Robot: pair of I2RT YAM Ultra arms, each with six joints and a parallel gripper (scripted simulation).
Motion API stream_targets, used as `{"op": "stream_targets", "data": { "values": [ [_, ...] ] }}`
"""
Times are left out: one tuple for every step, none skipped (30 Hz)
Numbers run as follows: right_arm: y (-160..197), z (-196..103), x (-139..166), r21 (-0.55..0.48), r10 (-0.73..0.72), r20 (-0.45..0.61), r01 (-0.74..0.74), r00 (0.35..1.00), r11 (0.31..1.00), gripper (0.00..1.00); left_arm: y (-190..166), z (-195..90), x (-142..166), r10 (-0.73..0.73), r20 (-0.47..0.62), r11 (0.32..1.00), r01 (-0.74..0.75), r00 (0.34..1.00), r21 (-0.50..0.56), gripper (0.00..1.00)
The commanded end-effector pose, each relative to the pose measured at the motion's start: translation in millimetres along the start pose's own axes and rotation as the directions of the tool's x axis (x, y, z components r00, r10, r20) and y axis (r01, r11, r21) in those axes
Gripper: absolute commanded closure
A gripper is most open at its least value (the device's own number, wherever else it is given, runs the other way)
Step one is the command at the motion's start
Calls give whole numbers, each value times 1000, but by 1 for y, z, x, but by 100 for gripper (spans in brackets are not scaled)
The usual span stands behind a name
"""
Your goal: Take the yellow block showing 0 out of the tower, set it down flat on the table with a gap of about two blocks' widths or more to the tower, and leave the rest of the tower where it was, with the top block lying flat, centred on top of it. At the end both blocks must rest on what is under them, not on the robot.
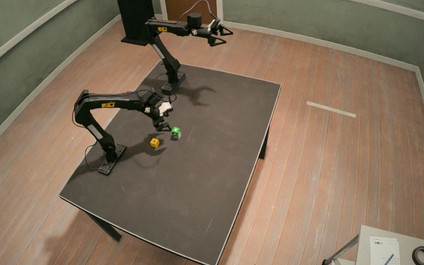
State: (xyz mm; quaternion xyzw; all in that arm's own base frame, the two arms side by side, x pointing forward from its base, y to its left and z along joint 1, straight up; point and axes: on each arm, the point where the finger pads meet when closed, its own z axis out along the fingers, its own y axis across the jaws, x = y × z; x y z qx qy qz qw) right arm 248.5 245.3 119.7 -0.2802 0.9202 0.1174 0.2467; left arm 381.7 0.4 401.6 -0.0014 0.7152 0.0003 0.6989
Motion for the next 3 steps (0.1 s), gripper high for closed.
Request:
{"op": "stream_targets", "data": {
  "values": [
    [2, -7, -18, -9, 3, 46, -2, 999, 1000, 0, 1, -1, -9, 2, 33, 1000, -2, 999, 2, 0],
    [2, -7, -18, -9, 3, 46, -2, 999, 1000, 0, 1, -1, -9, 2, 33, 1000, -2, 999, 2, 0],
    [2, -7, -18, -9, 3, 46, -2, 999, 1000, 0, 1, -1, -9, 2, 33, 1000, -2, 999, 2, 0]
  ]
}}
